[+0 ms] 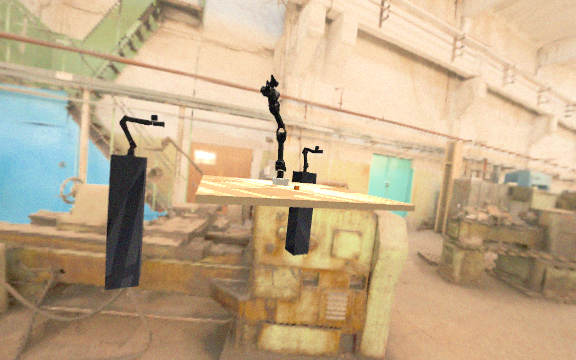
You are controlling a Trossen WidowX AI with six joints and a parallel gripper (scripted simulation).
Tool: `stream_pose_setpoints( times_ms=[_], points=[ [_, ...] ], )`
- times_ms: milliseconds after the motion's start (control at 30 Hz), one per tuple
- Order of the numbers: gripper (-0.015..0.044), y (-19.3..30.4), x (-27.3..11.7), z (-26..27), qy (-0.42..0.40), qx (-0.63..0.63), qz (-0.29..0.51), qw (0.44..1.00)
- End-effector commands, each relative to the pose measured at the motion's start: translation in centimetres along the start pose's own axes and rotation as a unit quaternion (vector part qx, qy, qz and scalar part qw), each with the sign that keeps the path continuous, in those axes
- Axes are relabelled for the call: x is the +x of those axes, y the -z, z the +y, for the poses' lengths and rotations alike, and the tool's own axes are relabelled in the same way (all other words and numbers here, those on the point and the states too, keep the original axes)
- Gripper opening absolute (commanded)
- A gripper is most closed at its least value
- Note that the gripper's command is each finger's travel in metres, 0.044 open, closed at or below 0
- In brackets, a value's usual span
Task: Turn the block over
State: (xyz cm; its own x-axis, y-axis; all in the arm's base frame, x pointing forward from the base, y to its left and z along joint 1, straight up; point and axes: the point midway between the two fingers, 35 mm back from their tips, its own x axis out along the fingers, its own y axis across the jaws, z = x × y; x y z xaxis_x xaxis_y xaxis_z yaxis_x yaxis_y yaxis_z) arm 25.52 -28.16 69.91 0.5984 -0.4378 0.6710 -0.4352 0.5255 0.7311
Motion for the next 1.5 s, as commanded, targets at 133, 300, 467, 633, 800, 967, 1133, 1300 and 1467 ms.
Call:
stream_pose_setpoints(
  times_ms=[133,300,467,633,800,967,1133,1300,1467],
  points=[
    [0.044,1.2,0.3,-2.7,0.032,-0.014,0.01,0.999],
    [0.044,2.9,0.6,-6.1,0.074,-0.034,0.027,0.996],
    [0.044,6.1,0.0,-12.7,0.163,-0.065,0.065,0.982],
    [0.044,10.5,-2.0,-19.8,0.259,-0.106,0.128,0.951],
    [0.044,15.5,-5.6,-26.1,0.344,-0.153,0.211,0.902],
    [0.044,20.4,-10.7,-31.3,0.412,-0.2,0.309,0.834],
    [0.044,25.0,-16.9,-35.3,0.457,-0.246,0.417,0.746],
    [0.044,28.7,-24.0,-37.8,0.479,-0.285,0.529,0.64],
    [0.044,31.5,-32.0,-39.0,0.475,-0.316,0.645,0.509]
  ],
)
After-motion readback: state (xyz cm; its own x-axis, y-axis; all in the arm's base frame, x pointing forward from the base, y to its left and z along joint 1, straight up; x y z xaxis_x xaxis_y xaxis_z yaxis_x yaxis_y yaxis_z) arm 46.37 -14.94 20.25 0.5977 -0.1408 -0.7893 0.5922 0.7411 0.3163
